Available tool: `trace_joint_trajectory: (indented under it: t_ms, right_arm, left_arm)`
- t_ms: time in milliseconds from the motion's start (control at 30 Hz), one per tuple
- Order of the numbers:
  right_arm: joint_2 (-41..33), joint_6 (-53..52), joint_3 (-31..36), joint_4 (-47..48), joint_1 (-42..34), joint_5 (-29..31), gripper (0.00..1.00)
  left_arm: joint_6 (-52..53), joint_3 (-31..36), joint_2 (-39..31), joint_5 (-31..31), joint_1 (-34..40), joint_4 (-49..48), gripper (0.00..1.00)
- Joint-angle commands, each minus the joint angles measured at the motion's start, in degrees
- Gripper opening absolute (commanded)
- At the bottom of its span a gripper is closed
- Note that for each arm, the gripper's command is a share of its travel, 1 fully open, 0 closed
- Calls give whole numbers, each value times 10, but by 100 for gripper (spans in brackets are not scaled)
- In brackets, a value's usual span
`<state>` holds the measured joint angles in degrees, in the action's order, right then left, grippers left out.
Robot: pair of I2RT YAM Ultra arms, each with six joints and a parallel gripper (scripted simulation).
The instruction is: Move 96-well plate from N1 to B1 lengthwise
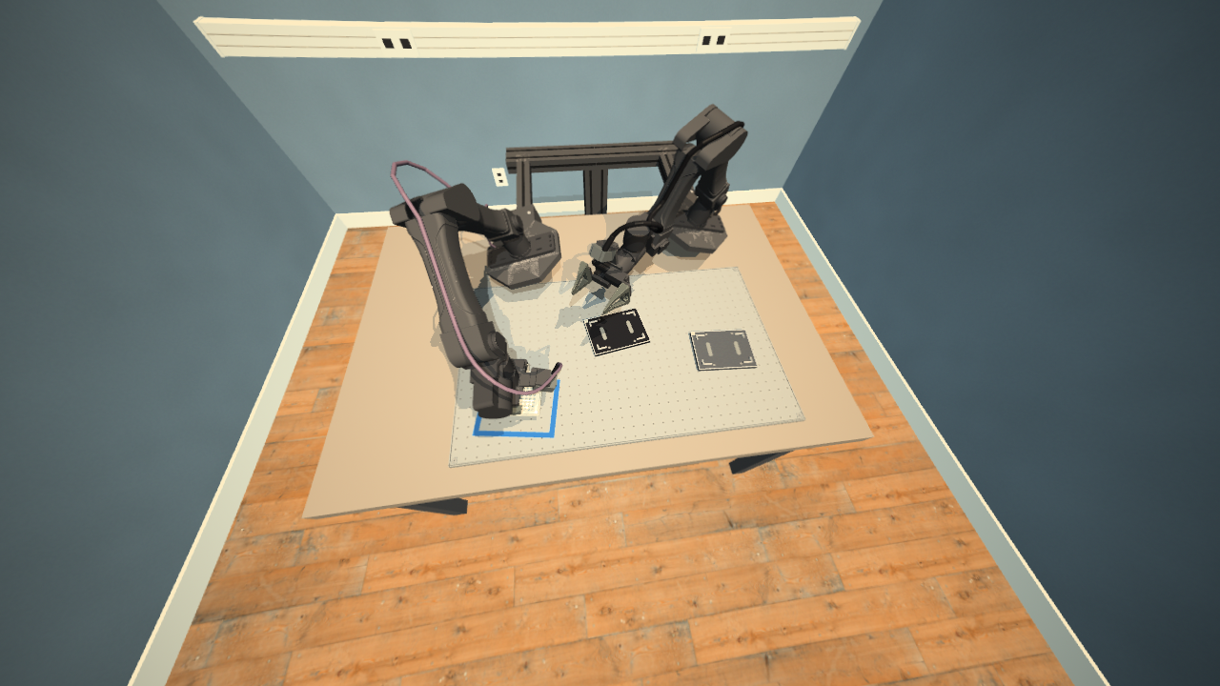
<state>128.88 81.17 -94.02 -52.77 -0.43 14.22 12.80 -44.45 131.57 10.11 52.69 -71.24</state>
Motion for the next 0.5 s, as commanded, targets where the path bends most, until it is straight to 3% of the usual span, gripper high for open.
trace_joint_trajectory:
  t_ms: [0, 200, 467]
  right_arm:
    - [0, -14, -30, -18, -8, -8, 78]
    - [17, 2, -14, 42, 5, -8, 78]
    - [38, 3, 5, 47, 9, -9, 78]
  left_arm:
    - [9, -21, -14, -14, 1, -57, 100]
    - [9, -24, -13, -15, 1, -57, 100]
    - [9, -24, -13, -15, 1, -57, 100]
